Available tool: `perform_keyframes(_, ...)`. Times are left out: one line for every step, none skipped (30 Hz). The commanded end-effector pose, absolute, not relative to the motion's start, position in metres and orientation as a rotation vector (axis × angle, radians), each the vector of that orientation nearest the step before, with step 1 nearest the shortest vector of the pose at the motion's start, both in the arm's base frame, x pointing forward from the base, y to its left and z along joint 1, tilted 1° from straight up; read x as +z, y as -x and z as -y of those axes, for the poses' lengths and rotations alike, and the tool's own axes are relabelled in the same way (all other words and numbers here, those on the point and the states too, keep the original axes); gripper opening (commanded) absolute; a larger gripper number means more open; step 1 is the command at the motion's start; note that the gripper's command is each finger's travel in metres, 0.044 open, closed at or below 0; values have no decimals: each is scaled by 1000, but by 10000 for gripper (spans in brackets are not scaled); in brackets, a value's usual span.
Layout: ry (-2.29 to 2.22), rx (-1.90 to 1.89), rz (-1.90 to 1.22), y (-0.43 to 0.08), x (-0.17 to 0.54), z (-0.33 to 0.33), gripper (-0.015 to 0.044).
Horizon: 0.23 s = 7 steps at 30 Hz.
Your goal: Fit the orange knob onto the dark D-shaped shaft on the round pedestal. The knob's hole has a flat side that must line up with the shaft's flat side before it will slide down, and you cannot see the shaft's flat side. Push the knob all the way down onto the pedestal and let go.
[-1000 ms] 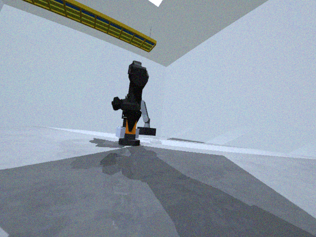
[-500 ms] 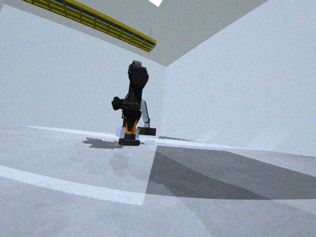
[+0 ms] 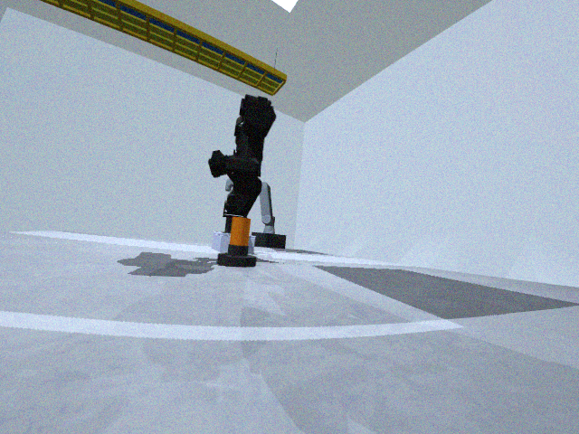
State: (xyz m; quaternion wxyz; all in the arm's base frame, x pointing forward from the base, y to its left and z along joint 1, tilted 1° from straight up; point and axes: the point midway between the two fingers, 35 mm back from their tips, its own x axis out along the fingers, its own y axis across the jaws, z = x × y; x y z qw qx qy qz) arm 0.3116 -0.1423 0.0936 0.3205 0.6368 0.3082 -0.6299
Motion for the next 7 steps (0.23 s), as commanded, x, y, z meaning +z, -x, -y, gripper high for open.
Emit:
perform_keyframes(-1680,-1639,-793,-309,131,141,440)
perform_keyframes(-1681,-1639,-793,-310,131,141,440)
perform_keyframes(-1681,-1639,-793,-311,131,142,440)
perform_keyframes(-1681,-1639,-793,-311,131,142,440)
perform_keyframes(-1681,-1639,-793,-311,131,142,440)
perform_keyframes(-1681,-1639,-793,-311,131,142,440)
perform_keyframes(-1681,-1639,-793,-311,131,142,440)
